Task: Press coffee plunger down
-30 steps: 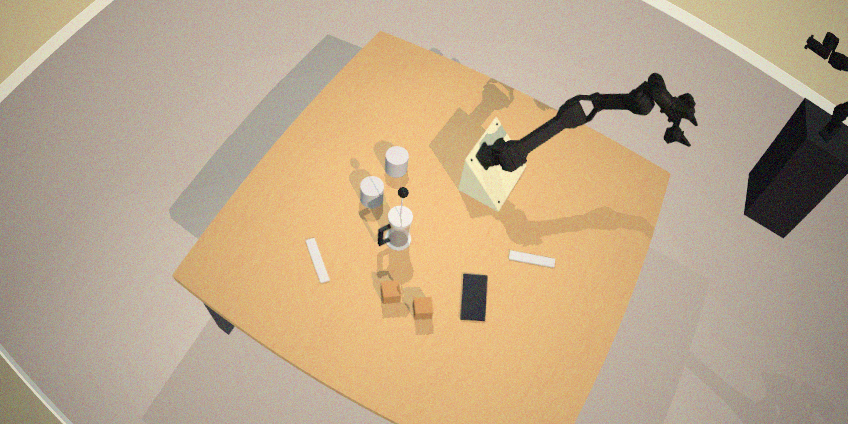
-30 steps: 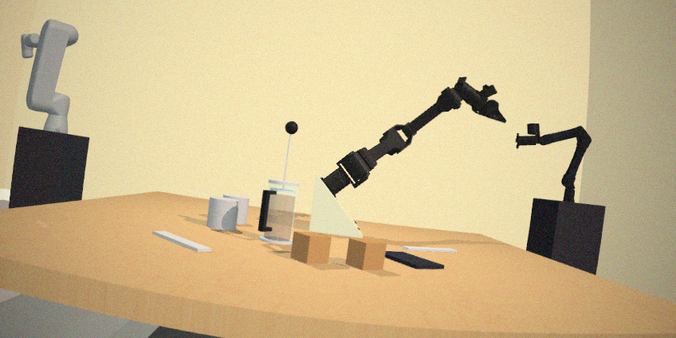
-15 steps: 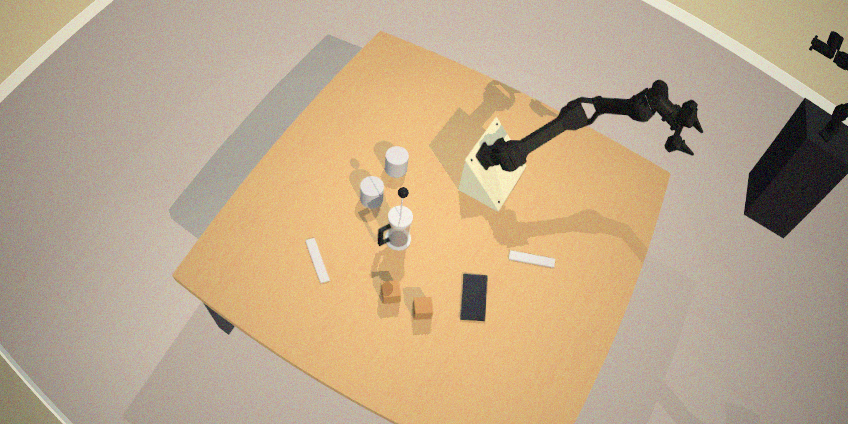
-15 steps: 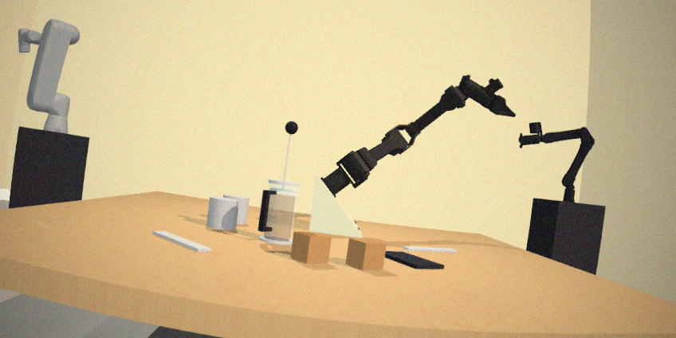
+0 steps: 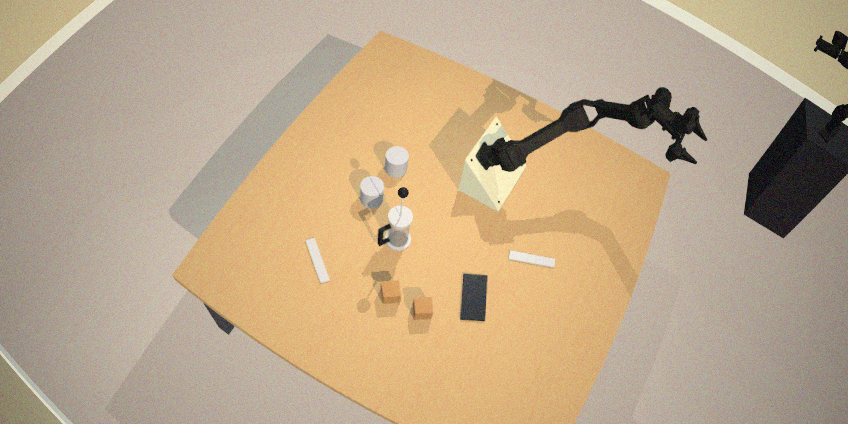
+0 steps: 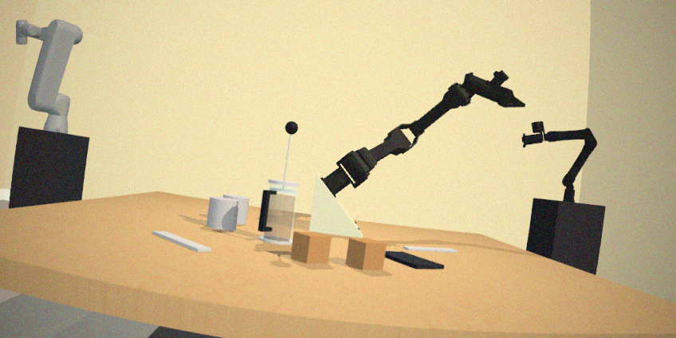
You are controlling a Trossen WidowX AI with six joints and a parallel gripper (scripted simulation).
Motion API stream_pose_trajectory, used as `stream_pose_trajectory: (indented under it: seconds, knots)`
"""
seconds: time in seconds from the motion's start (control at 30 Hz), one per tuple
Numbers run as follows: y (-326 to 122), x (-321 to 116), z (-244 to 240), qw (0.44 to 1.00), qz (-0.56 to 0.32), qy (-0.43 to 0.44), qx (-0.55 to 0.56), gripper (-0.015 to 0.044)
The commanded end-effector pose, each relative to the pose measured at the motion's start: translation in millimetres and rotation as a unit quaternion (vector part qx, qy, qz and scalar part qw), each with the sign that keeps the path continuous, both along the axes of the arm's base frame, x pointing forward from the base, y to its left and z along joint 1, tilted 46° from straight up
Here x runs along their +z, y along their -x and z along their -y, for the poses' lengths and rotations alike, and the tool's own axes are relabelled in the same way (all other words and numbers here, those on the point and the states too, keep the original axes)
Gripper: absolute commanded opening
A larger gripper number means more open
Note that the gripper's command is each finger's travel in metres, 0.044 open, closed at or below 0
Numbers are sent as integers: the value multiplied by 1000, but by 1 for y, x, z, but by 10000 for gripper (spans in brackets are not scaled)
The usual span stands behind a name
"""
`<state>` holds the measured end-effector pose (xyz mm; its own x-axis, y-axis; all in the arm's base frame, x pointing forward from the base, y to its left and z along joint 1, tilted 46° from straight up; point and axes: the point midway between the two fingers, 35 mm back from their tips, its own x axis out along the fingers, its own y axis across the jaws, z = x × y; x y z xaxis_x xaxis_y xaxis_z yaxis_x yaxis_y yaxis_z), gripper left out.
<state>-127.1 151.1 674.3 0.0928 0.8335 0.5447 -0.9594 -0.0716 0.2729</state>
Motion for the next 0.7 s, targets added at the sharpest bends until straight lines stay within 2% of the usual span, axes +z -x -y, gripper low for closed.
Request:
stream_pose_trajectory:
  seconds: [0.0, 0.13, 0.23, 0.67]
  knots:
    - [-15, 4, 4, 1000, -12, -17, -8, 440]
    - [-27, 6, 6, 999, -8, -28, -26, 440]
    - [-52, 9, 14, 998, -41, -48, -32, 440]
    - [-118, 12, 29, 989, -79, -80, -95, 440]
